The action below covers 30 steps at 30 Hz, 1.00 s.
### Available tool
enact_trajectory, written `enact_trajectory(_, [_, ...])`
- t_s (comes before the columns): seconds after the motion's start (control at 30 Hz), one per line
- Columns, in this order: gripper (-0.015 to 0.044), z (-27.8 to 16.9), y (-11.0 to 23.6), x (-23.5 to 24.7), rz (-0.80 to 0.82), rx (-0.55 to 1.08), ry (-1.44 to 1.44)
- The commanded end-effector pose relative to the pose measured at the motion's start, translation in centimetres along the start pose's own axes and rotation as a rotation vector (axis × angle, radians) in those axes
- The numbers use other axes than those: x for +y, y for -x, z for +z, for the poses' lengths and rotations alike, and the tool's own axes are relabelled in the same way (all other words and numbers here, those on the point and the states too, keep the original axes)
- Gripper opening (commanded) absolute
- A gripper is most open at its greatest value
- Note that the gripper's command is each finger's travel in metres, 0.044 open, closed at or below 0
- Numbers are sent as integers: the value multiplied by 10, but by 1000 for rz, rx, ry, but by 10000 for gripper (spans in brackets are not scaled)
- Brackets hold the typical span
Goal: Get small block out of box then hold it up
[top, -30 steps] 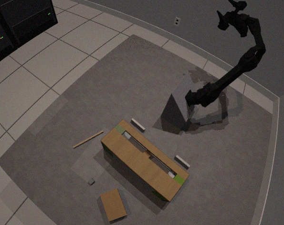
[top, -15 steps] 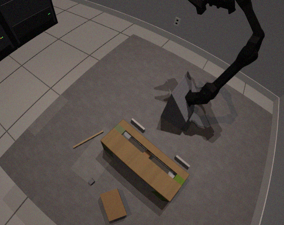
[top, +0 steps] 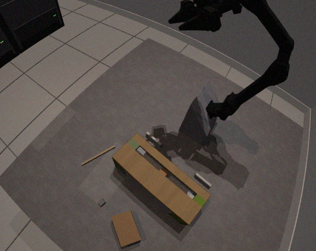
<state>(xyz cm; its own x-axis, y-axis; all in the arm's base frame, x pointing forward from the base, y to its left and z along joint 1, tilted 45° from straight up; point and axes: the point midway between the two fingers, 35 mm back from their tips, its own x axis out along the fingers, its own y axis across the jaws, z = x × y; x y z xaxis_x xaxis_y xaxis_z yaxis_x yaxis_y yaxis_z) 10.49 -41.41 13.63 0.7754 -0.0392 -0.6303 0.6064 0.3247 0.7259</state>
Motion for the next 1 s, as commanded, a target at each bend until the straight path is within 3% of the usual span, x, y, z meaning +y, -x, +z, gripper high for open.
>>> enact_trajectory(0.0, [400,-23,-51,41,6,145,262])
enact_trajectory(0.27, [400,-106,-144,121,100,465,873])
enact_trajectory(0.47, [400,-194,-187,169,249,699,1362])
enact_trajectory(0.83, [400,-366,-201,208,709,1073,2227])
enact_trajectory(0.97, [400,-375,-200,208,746,1093,2277])
